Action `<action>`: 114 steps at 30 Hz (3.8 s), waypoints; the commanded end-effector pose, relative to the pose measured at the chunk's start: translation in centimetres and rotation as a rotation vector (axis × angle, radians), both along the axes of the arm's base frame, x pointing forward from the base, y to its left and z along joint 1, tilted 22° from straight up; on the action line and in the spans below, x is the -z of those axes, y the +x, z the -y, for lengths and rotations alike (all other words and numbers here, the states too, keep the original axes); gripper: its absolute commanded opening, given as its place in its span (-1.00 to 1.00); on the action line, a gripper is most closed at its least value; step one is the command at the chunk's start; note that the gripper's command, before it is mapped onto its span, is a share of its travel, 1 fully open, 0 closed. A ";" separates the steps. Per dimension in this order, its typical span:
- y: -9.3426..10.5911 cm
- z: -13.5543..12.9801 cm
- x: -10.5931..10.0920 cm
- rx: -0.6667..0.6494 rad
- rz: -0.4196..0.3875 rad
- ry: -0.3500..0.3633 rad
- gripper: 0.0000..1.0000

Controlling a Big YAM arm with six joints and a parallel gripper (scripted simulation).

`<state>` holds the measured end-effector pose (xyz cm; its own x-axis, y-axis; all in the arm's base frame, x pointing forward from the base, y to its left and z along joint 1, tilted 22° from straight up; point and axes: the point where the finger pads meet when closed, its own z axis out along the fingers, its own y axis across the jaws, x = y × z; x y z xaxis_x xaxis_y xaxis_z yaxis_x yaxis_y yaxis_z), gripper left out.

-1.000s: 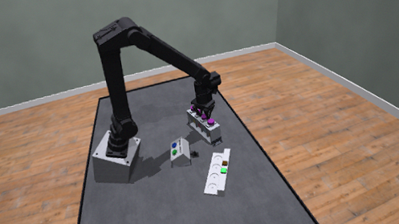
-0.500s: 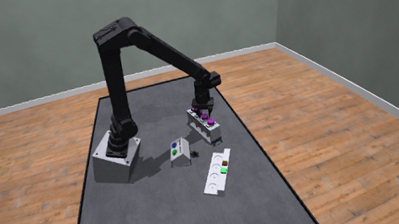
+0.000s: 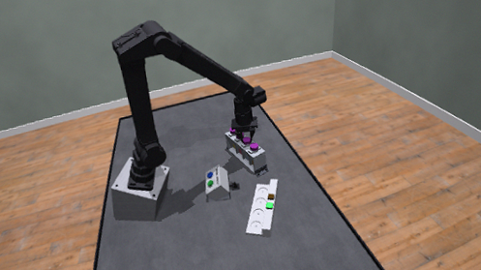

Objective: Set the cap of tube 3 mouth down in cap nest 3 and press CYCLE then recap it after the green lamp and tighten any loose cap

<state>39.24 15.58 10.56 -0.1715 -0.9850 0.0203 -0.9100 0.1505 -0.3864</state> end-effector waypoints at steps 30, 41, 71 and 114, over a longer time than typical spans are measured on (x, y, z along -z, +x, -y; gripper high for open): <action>-0.4 -0.4 0.2 1.048 0.089 0.434 -1.00; -0.3 -0.4 0.2 1.503 0.129 0.619 -1.00; -0.3 -0.5 0.2 1.793 0.155 0.741 -1.00; 0.4 -1.3 -3.1 1.779 0.166 0.791 -0.02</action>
<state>39.15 15.56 10.65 -0.7876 0.4961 -0.3656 0.4883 0.8643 0.1209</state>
